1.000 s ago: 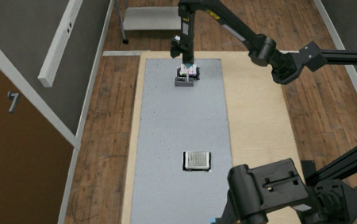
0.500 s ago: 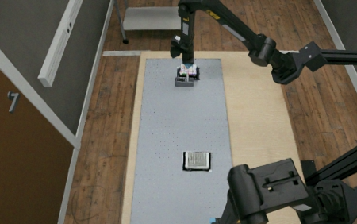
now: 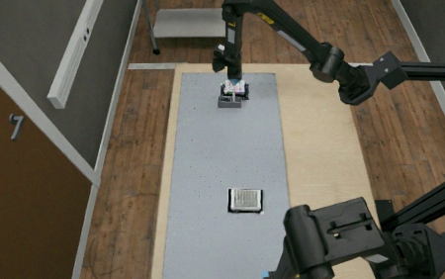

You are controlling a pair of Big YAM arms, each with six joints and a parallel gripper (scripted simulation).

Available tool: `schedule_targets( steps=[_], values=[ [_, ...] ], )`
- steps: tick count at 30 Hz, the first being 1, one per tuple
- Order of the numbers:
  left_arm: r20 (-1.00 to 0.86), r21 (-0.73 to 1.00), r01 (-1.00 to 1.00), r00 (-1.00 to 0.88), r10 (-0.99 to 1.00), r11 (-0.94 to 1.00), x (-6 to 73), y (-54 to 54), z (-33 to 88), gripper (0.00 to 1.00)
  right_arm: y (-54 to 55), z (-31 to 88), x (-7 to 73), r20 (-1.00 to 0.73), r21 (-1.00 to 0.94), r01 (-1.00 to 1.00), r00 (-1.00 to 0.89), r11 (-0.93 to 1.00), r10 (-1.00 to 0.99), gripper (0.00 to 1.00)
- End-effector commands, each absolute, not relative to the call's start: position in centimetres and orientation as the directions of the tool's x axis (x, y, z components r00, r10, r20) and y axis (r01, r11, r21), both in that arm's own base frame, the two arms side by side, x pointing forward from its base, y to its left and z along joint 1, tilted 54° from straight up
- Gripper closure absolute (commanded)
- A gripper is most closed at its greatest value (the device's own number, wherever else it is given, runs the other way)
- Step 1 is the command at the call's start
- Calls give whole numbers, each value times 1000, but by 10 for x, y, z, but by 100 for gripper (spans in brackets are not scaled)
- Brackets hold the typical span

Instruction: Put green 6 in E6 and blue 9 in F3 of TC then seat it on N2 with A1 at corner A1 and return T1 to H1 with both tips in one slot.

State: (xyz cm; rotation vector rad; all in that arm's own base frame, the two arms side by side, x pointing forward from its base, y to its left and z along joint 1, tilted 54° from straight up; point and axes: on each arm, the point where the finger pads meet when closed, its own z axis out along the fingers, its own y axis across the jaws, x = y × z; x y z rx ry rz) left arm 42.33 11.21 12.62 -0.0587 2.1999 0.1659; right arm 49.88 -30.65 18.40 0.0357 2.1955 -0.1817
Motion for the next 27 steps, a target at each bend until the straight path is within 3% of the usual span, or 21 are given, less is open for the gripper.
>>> schedule_targets(
  steps=[1,27],
  values=[
    [-806,101,-99,-592,23,990,423,112,127,0,-304,178,510,-799,-114,75,-600,991,-46,76],
    [-806,101,-99,-592,23,990,423,112,127,0,-301,172,507,-798,-114,74,-601,991,-46,76]
  ],
)
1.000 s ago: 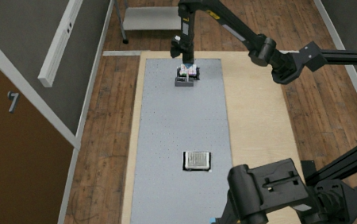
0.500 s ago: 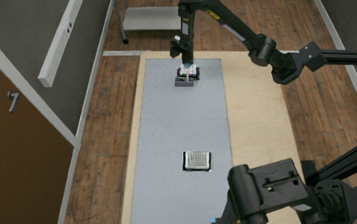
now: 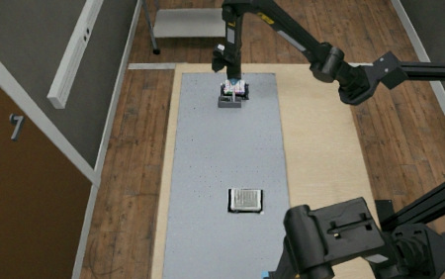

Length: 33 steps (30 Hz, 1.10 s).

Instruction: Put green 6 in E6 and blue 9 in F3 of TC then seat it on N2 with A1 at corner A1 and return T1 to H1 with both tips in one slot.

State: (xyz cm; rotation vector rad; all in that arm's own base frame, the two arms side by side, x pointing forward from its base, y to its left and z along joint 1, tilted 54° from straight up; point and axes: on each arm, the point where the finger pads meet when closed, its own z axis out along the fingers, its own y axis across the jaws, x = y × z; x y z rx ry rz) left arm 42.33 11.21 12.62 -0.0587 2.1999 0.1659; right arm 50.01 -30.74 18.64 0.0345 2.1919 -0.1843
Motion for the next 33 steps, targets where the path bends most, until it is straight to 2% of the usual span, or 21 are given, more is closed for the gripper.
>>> schedule_targets(
  steps=[1,33],
  values=[
    [-806,101,-99,-592,23,990,423,112,127,0,-301,171,507,-798,-114,74,-601,991,-46,76],
    [-806,101,-99,-592,23,990,423,112,127,0,-306,170,521,-808,-114,86,-587,990,-42,76]
  ],
)
